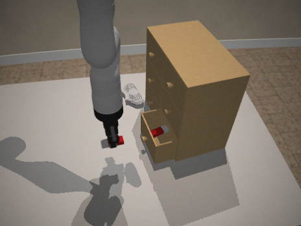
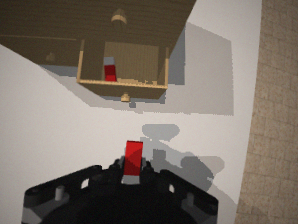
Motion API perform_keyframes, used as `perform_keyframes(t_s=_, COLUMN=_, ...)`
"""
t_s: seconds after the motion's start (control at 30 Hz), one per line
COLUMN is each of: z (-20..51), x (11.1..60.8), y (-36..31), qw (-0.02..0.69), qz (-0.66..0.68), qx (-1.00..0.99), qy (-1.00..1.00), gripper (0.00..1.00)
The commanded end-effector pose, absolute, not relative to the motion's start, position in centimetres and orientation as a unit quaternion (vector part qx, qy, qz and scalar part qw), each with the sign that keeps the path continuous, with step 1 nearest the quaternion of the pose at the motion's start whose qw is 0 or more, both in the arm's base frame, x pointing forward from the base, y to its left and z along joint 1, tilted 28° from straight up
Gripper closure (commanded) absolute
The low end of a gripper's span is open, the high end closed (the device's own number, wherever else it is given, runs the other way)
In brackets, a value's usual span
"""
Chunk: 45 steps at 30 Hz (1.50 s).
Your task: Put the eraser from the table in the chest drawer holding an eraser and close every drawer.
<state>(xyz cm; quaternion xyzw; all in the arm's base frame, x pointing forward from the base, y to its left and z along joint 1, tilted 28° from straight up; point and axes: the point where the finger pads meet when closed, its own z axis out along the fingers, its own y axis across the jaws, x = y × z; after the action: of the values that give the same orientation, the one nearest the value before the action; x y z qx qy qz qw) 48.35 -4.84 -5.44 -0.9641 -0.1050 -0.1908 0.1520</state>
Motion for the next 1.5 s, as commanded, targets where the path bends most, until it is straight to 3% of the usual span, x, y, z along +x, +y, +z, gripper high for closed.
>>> perform_keyframes(t_s=0.0, z=-5.4, x=48.5, y=-5.2, qw=0.150, qz=-0.193, qx=-0.964, qy=-0.109, gripper=0.81)
perform_keyframes(t_s=1.47, z=-2.3, x=47.5, y=-6.6, qw=0.147, qz=-0.195, qx=-0.962, qy=-0.124, gripper=0.81)
